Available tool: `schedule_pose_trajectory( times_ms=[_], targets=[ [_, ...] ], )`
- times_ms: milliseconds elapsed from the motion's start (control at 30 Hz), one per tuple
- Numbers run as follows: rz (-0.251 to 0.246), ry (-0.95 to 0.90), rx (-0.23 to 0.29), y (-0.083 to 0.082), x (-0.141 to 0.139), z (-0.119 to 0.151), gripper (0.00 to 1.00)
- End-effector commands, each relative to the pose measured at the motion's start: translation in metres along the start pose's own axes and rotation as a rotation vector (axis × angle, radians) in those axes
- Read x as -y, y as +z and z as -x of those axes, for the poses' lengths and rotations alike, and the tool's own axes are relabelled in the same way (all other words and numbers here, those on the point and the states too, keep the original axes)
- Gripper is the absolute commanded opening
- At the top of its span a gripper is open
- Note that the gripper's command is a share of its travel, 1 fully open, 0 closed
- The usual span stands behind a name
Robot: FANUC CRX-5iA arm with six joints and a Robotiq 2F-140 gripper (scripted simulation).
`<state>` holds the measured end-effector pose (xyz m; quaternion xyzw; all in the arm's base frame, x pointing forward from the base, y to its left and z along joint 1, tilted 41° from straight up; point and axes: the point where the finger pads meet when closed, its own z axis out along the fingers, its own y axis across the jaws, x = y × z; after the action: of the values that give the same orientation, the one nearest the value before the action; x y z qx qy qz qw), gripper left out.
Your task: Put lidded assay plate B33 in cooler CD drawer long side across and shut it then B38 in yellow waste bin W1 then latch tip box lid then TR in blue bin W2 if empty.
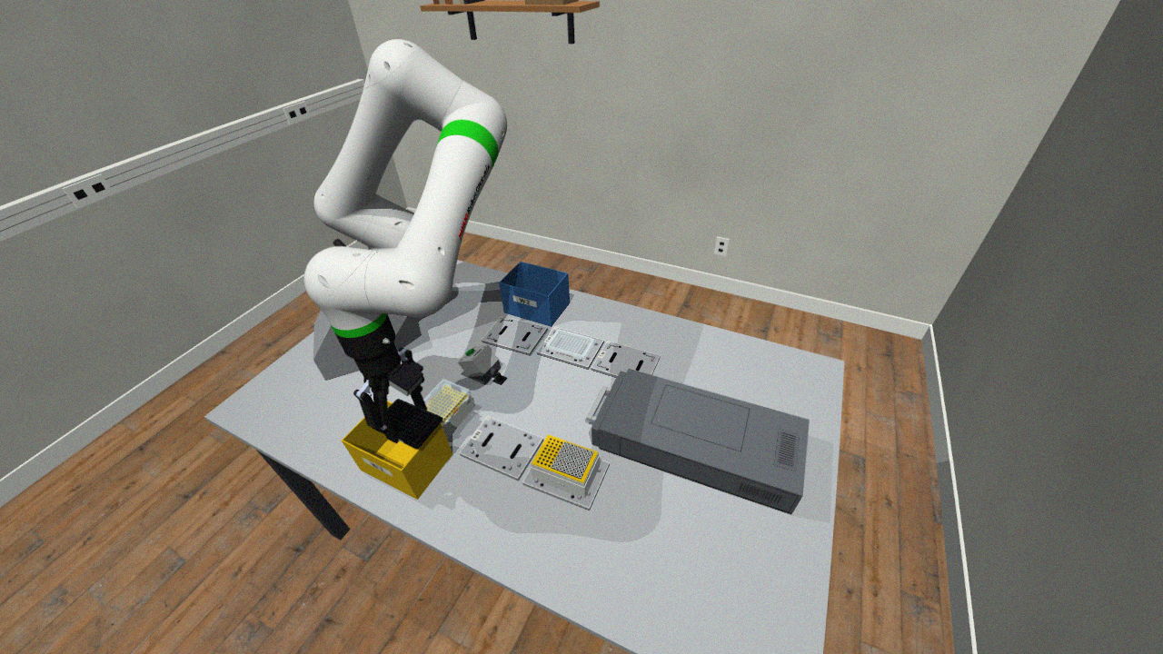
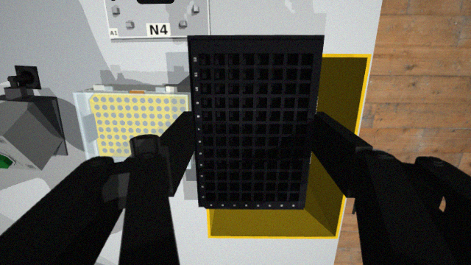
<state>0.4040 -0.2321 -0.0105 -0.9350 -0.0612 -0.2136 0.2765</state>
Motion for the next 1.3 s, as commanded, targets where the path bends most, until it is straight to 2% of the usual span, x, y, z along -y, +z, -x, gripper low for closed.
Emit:
schedule_pose_trajectory(
  times_ms=[0, 533, 1100, 1267],
  targets=[
    [0.002, 0.0, 0.0, -0.001, -0.004, 0.005, 0.1],
    [0.002, 0.0, 0.0, -0.001, -0.024, 0.034, 0.1],
    [0.002, 0.0, 0.0, -0.001, -0.024, 0.034, 0.1],
    [0.001, 0.0, 0.0, 0.006, -0.024, 0.034, 0.1]
  ],
)
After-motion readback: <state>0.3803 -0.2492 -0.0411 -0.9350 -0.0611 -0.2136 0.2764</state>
